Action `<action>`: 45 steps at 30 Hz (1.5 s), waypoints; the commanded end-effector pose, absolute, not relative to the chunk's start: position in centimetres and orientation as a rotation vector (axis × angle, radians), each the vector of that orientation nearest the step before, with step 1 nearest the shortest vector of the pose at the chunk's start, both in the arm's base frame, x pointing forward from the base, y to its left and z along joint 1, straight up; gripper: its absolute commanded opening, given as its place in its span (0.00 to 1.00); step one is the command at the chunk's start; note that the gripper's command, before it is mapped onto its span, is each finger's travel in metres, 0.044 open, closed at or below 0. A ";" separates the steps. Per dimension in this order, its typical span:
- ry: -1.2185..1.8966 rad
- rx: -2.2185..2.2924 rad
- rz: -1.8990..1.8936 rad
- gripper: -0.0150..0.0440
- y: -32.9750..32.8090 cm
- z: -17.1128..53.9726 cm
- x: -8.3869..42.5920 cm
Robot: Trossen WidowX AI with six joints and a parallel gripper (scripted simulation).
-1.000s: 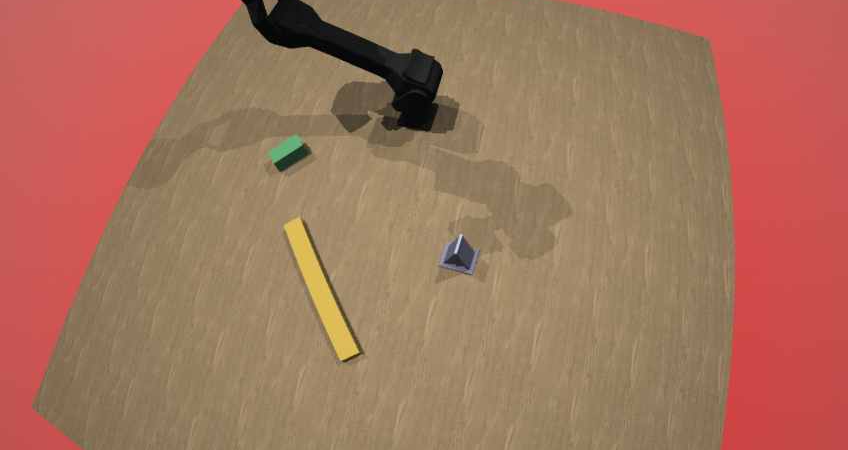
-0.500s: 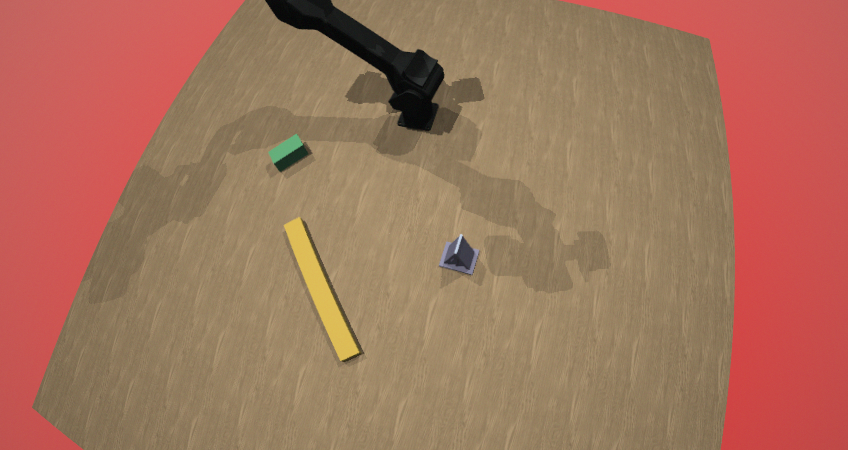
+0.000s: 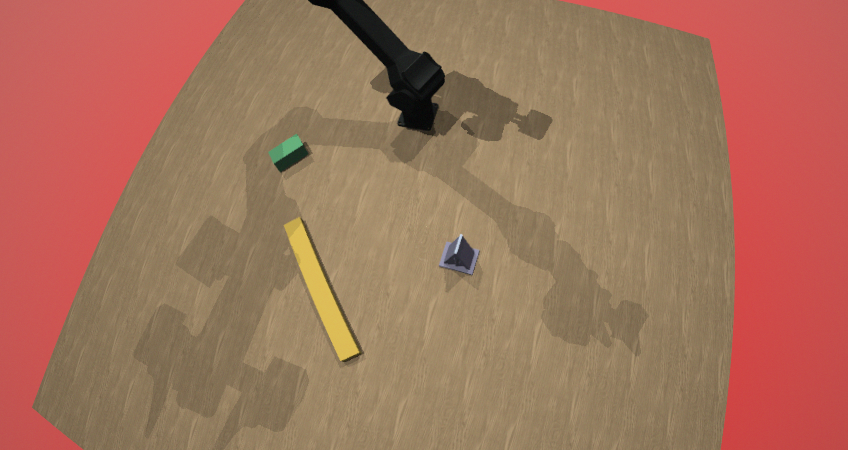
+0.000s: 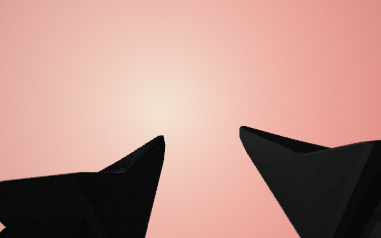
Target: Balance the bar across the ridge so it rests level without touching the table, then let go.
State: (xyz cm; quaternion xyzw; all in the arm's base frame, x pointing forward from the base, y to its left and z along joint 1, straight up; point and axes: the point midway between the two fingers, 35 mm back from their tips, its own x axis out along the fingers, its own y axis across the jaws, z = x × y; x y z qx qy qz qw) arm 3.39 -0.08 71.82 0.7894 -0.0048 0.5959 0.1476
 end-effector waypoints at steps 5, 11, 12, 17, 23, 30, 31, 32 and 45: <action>-0.114 1.990 1.473 0.79 6.1 70.5 6.3; -0.176 1.845 1.321 0.79 9.1 69.4 9.0; -0.189 1.830 1.301 0.79 9.4 69.3 9.4; -0.210 1.731 1.208 0.79 11.1 68.4 11.3; -0.205 1.571 1.047 0.79 13.7 66.3 15.0; -0.180 1.344 0.841 0.79 16.0 62.8 20.2; -0.175 1.302 0.812 0.79 16.3 62.2 21.0; -0.169 1.261 0.783 0.79 16.5 61.6 21.7; -0.019 0.728 0.454 0.79 17.1 52.6 31.4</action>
